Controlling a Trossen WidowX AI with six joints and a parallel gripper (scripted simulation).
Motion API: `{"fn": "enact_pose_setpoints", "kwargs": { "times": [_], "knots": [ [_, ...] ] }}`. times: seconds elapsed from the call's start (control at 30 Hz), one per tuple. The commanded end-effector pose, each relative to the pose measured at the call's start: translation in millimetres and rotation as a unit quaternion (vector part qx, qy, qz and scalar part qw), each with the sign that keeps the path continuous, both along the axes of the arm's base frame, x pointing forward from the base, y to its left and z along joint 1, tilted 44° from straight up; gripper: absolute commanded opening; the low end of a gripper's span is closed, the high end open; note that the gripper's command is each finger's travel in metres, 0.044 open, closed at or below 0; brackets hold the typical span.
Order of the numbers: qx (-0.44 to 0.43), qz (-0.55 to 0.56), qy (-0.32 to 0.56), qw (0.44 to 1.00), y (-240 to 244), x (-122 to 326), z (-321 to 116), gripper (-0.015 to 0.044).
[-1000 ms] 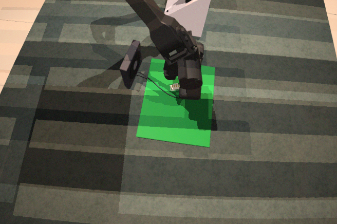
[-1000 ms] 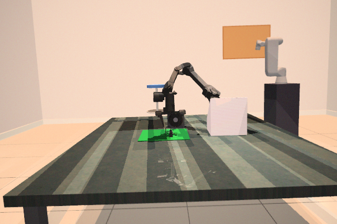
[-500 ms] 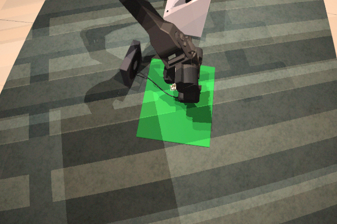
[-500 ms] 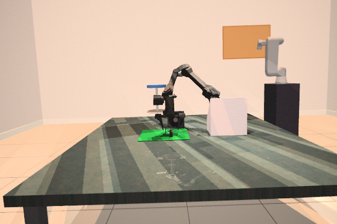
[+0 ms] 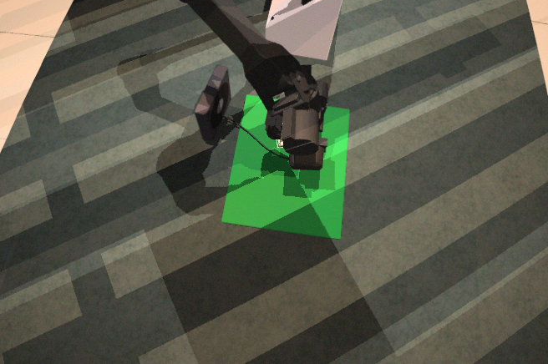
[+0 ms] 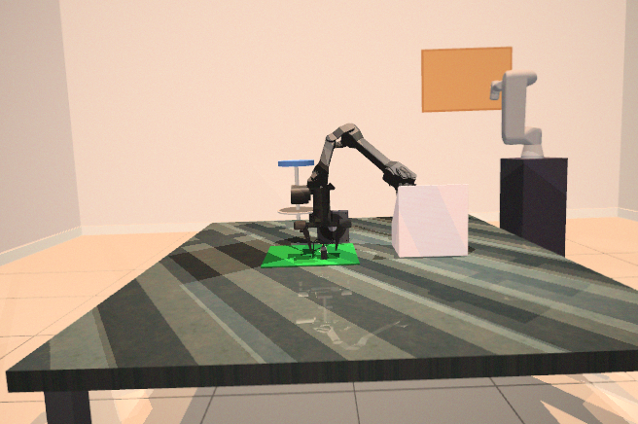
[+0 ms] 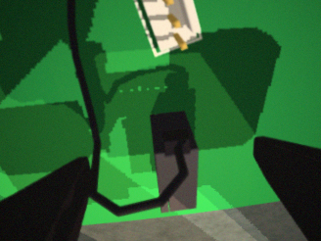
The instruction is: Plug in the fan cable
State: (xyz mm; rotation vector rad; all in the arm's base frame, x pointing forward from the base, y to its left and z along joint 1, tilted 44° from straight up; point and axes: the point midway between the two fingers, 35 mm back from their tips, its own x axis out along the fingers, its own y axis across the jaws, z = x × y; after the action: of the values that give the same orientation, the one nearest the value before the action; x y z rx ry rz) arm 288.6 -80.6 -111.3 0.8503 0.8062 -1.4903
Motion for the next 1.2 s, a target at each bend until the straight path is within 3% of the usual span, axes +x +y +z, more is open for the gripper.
{"fn": "enact_pose_setpoints", "kwargs": {
  "times": [0.0,0.07,0.93,1.03,1.17],
  "knots": [
    [0.000,0.000,0.000,1.000,0.0,0.2,0.3,0.0309],
    [0.000,0.000,0.000,1.000,0.0,0.2,0.3,0.0256],
    [0.000,0.000,0.000,1.000,0.0,0.2,0.3,0.0083],
    [0.000,0.000,0.000,1.000,3.3,1.3,3.4,0.0004],
    [0.001,0.000,0.000,1.000,12.3,4.0,12.0,0.0000]
  ]
}}
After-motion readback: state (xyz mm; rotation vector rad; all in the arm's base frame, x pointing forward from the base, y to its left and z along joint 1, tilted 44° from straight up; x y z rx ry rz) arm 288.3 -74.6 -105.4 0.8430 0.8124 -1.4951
